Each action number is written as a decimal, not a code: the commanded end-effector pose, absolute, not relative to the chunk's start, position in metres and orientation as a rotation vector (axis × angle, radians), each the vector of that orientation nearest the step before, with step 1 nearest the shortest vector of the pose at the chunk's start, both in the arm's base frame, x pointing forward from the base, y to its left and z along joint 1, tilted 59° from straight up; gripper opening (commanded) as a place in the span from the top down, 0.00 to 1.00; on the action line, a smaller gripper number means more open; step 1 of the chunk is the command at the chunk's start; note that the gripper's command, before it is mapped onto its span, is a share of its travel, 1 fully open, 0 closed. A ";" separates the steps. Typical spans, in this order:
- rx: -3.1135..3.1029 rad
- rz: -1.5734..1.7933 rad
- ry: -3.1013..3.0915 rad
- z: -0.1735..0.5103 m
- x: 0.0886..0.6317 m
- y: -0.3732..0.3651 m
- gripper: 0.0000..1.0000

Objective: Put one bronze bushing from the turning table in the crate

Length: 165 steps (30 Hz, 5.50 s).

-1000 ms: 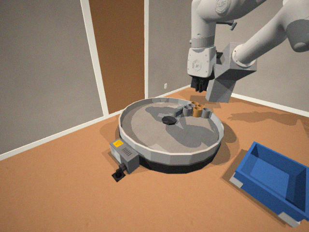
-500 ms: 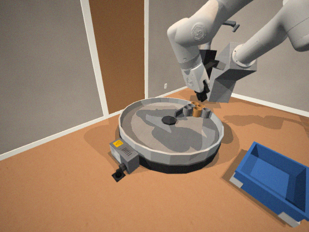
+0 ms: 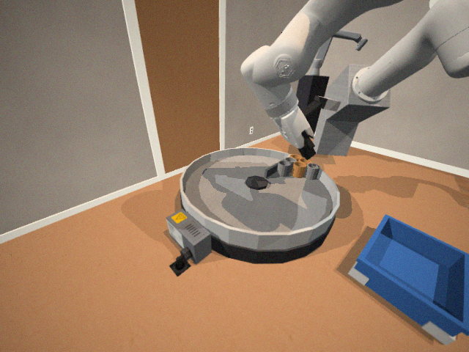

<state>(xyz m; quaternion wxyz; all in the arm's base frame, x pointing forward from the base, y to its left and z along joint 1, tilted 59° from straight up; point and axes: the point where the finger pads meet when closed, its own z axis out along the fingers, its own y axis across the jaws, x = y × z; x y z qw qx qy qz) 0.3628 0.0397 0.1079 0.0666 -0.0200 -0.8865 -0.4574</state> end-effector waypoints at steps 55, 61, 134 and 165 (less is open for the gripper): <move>-0.063 -1.386 -2.673 0.093 0.383 0.058 0.90; -0.063 -1.386 -2.673 0.091 0.385 0.060 0.90; -0.063 -1.386 -2.673 0.116 0.359 0.030 1.00; -0.063 -1.386 -2.673 0.127 0.347 0.017 0.90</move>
